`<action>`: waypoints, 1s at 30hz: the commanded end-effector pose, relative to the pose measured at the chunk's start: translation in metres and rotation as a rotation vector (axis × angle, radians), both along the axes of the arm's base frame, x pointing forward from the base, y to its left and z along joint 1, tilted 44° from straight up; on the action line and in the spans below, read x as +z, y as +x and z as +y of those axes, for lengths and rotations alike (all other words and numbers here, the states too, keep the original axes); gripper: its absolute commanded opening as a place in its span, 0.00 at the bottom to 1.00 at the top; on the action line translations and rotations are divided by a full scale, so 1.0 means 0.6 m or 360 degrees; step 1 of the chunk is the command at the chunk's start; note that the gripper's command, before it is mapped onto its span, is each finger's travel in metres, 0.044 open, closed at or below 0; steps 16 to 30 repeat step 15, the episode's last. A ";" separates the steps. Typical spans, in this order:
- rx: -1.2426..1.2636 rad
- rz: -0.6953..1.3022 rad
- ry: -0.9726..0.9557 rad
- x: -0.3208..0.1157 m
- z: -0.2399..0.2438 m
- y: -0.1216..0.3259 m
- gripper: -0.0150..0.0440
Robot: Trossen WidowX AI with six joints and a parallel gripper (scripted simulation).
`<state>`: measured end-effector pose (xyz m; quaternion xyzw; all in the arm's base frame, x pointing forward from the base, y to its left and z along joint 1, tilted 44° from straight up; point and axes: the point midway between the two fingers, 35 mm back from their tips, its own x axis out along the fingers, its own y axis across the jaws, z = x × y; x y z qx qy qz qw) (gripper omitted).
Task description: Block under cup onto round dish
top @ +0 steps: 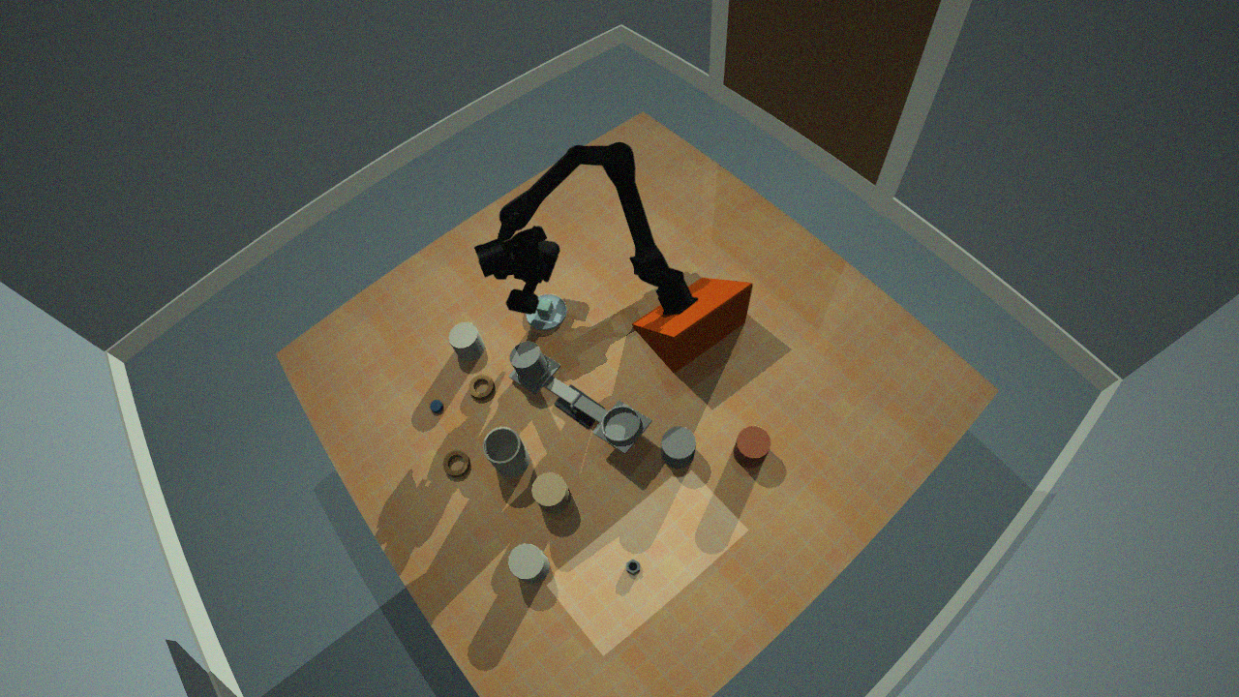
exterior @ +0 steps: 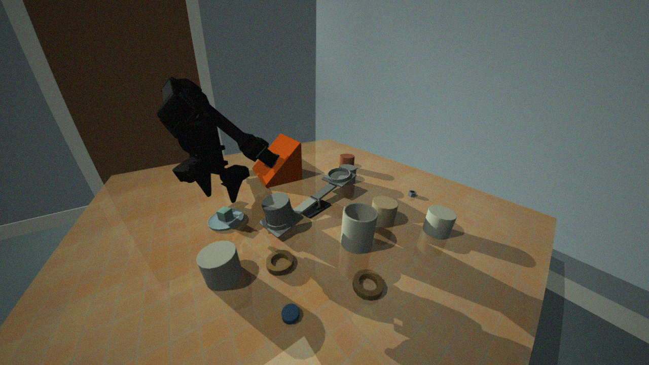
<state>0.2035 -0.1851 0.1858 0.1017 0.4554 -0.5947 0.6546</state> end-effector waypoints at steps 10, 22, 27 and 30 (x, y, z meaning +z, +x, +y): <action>-0.0001 0.0006 -0.0002 0.048 0.046 0.003 1.00; -0.0001 0.0006 -0.0002 0.048 0.046 0.003 1.00; -0.0001 0.0006 -0.0002 0.048 0.046 0.003 1.00; -0.0001 0.0006 -0.0002 0.048 0.046 0.003 1.00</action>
